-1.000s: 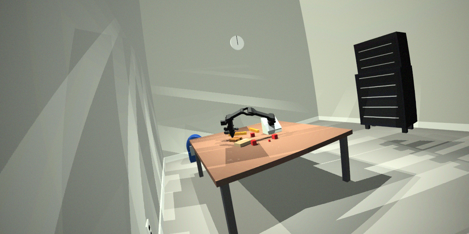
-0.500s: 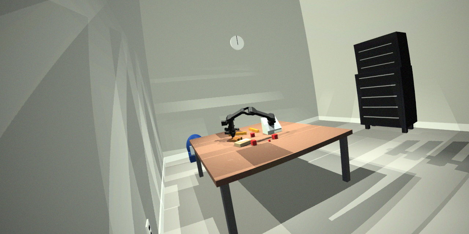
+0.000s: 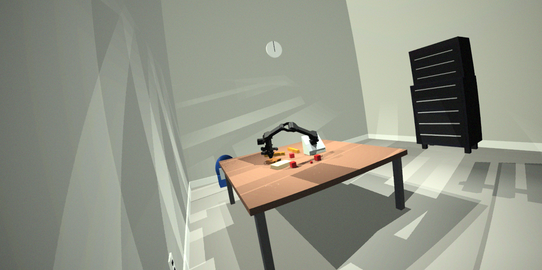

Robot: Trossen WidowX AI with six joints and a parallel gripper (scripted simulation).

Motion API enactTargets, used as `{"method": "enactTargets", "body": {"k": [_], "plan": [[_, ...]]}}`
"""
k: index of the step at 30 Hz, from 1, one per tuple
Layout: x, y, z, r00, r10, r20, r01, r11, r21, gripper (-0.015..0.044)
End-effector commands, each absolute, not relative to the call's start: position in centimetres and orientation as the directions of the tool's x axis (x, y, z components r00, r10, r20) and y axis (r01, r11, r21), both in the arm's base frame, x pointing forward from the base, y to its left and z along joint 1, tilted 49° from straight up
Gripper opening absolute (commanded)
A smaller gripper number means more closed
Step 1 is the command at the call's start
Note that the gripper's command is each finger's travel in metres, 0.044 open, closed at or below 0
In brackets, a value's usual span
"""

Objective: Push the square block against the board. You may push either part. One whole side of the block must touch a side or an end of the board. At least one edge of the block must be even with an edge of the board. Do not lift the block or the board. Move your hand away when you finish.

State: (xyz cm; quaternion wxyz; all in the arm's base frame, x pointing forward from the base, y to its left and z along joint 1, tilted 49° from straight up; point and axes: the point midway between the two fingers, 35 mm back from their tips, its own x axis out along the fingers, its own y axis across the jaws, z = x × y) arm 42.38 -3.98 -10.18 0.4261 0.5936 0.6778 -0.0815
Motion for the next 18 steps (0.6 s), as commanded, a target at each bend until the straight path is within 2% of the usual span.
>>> {"method": "enactTargets", "body": {"k": [1,18], "plan": [[41.9,-3.0,-10.0,0.054,0.742,-0.668,0.877,0.285,0.387,0.0],[40.9,-1.2,-8.2,0.053,0.743,-0.668,0.877,0.285,0.387,0.0]]}}
